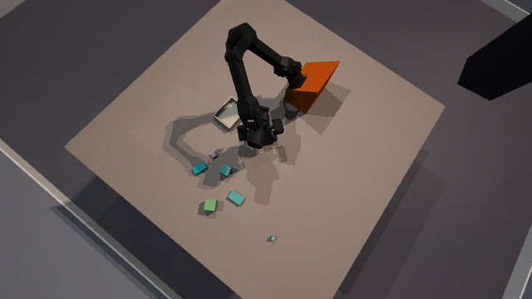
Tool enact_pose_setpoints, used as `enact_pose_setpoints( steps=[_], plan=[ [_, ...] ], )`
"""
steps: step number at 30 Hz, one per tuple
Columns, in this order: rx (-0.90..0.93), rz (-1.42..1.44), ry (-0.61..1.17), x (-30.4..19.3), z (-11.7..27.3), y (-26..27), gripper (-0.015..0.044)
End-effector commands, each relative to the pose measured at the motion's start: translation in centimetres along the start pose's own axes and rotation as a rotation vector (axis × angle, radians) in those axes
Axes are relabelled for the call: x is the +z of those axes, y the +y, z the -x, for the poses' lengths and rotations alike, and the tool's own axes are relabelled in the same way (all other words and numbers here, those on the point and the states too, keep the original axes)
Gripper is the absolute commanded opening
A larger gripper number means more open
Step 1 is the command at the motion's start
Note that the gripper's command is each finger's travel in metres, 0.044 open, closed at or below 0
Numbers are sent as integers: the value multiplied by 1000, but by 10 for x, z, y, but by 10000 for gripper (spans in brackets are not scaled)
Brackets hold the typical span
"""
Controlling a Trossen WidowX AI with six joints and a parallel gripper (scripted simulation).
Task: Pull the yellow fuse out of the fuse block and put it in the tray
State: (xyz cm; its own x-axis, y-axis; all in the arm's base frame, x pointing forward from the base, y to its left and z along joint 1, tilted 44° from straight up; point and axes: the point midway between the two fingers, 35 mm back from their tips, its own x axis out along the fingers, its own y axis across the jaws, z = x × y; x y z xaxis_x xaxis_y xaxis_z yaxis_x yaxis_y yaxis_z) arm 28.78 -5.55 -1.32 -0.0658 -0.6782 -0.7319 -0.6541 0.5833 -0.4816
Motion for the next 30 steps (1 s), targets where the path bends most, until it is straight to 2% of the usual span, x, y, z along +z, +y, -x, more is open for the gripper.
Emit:
enact_pose_setpoints(
  steps=[1, 30],
  plan=[
    [-1, 7, 6, -1, -6, 1, 74],
    [-2, 7, 7, -1, -24, 1, 74]
  ],
)
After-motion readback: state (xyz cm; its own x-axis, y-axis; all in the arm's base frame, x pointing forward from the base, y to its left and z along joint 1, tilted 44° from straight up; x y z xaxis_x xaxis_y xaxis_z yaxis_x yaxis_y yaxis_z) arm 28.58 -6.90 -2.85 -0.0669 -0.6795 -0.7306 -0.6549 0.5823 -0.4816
